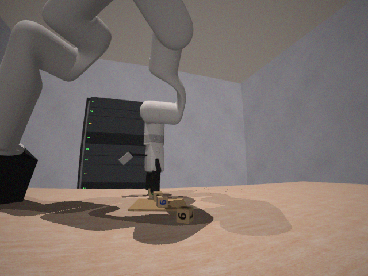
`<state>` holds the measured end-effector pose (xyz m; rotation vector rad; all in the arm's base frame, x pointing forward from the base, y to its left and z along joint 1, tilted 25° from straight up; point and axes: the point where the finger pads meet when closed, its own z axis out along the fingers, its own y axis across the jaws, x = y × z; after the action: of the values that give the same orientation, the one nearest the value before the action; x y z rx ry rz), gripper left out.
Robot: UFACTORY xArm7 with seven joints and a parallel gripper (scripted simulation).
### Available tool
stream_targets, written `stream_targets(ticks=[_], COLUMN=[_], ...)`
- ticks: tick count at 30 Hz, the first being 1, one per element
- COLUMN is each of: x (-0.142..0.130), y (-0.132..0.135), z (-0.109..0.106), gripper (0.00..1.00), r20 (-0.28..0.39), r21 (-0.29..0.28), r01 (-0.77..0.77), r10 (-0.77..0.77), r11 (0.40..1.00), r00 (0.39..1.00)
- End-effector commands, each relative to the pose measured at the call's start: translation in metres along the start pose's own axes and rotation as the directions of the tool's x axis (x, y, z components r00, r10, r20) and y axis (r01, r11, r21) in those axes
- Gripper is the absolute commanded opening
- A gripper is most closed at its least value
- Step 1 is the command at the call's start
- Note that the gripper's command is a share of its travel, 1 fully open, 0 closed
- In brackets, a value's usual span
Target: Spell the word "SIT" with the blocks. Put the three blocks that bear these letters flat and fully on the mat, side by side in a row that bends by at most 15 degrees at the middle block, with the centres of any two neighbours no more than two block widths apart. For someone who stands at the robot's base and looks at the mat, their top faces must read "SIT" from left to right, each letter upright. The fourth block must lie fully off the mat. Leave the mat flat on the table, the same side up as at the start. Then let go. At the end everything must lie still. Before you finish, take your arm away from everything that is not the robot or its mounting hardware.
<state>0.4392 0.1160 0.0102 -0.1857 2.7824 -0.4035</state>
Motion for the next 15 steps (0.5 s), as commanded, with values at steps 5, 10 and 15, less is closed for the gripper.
stream_targets(ticks=[5, 10, 15], x=[-0.0014, -0.0014, -0.0014], y=[0.0010, 0.0010, 0.0010], z=[0.0094, 0.0119, 0.0120], gripper=[0.63, 0.63, 0.63], r20=[0.004, 0.004, 0.004], r21=[-0.001, -0.001, -0.001], r01=[0.001, 0.001, 0.001], r10=[-0.001, -0.001, -0.001], r11=[1.000, 1.000, 1.000], r00=[1.000, 1.000, 1.000])
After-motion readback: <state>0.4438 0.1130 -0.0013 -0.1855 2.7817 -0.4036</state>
